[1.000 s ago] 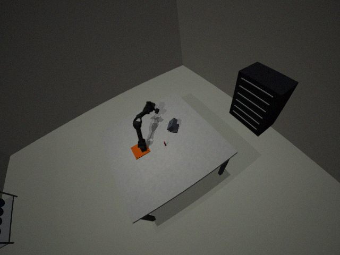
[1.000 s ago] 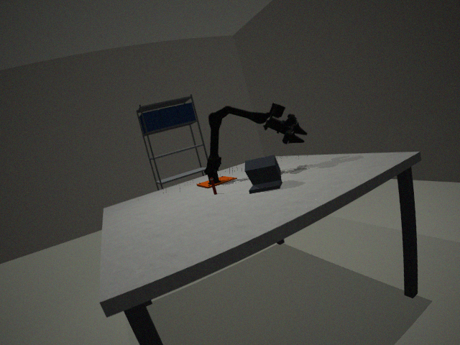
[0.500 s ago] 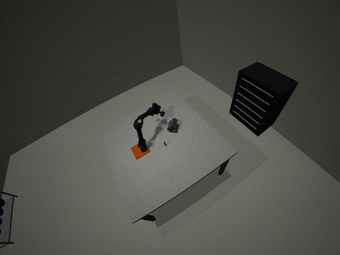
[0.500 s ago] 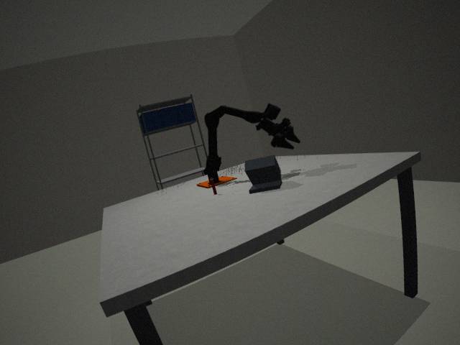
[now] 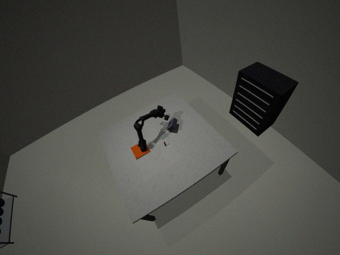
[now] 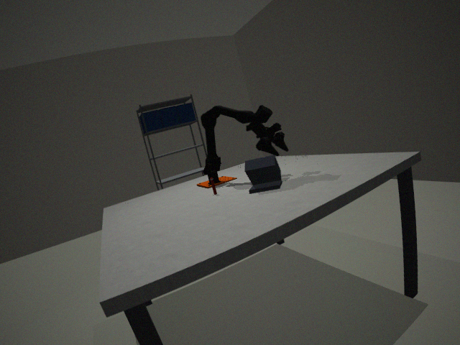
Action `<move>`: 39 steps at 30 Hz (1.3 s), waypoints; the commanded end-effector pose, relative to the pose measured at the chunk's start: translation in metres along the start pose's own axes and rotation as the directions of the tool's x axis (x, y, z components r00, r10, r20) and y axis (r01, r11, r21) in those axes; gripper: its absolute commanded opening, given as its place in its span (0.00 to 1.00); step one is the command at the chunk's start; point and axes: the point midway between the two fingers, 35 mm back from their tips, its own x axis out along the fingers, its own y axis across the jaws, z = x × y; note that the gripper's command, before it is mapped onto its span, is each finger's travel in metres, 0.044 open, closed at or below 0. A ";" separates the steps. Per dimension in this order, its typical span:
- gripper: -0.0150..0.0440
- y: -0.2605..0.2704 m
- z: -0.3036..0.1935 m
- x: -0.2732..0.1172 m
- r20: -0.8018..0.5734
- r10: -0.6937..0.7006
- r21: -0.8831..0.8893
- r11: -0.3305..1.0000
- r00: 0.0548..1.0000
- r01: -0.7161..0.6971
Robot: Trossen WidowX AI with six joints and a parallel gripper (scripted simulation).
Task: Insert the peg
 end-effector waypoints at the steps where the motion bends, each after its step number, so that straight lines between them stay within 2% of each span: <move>1: 1.00 -0.019 -0.011 -0.002 -0.042 -0.024 -0.012 1.000 0.999 0.024; 20: 1.00 -0.109 -0.068 -0.035 -0.241 -0.125 -0.043 0.992 0.962 0.118; 39: 1.00 -0.167 -0.133 -0.083 -0.431 -0.137 -0.044 0.990 0.892 0.131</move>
